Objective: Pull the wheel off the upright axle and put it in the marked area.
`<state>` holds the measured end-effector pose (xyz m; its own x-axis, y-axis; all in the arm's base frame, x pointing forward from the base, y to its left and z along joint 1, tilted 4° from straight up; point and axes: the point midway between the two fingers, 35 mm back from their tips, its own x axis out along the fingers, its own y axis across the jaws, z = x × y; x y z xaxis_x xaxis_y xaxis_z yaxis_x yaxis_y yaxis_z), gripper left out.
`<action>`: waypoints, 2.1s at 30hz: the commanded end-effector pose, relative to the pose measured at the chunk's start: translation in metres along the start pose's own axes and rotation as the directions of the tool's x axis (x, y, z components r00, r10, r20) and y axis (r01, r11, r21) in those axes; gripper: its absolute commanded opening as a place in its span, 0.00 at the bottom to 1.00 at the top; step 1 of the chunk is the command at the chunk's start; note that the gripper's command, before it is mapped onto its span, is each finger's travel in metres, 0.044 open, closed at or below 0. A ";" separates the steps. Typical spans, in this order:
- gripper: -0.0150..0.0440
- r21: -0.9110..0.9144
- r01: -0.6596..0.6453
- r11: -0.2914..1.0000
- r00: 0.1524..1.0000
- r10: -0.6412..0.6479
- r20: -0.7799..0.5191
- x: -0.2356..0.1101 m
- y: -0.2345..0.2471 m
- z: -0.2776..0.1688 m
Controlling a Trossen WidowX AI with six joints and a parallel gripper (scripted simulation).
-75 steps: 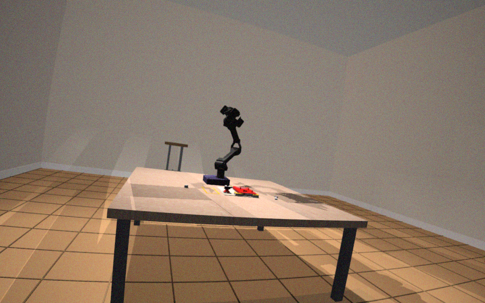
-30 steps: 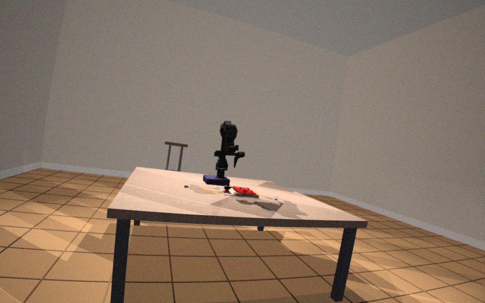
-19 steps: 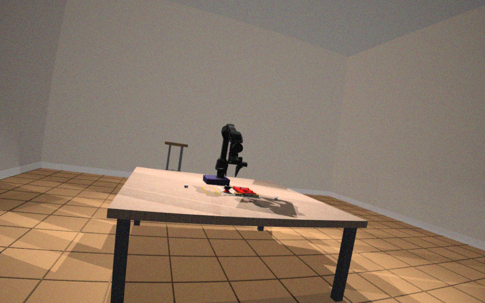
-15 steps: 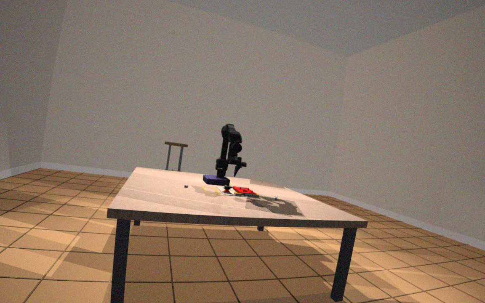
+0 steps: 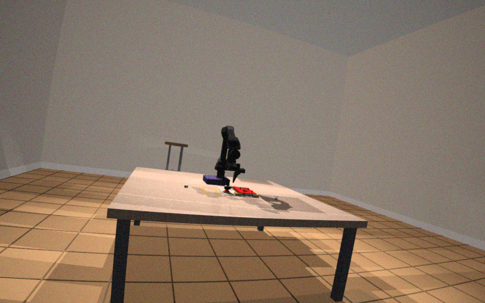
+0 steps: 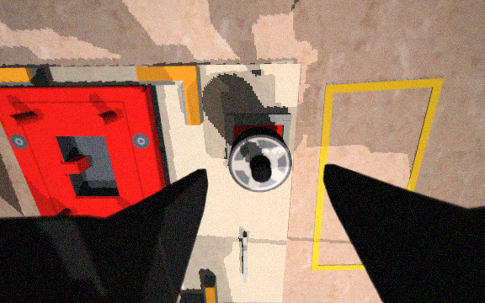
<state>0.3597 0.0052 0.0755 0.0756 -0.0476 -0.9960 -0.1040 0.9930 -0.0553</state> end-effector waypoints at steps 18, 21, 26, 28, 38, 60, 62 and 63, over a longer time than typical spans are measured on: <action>0.52 -0.001 -0.001 1.000 1.000 0.001 -0.019 0.030 0.002 -0.005; 0.45 -0.001 -0.001 1.000 1.000 0.001 -0.019 0.030 0.002 -0.005; 0.25 -0.001 -0.001 1.000 1.000 0.001 -0.019 0.029 0.002 -0.005; 0.25 -0.001 -0.001 1.000 1.000 0.001 -0.019 0.028 0.002 -0.005; 0.25 -0.001 -0.001 1.000 1.000 0.001 -0.018 0.025 0.002 -0.004; 0.25 -0.002 0.000 1.000 1.000 0.000 -0.018 0.018 0.002 -0.004; 0.25 -0.002 0.000 1.000 1.000 0.000 -0.018 0.017 0.002 -0.004; 0.25 -0.002 0.000 1.000 1.000 0.000 -0.018 0.017 0.002 -0.004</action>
<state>0.3581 0.0049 0.0507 0.0549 -0.0494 -0.9973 -0.1053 0.9929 -0.0550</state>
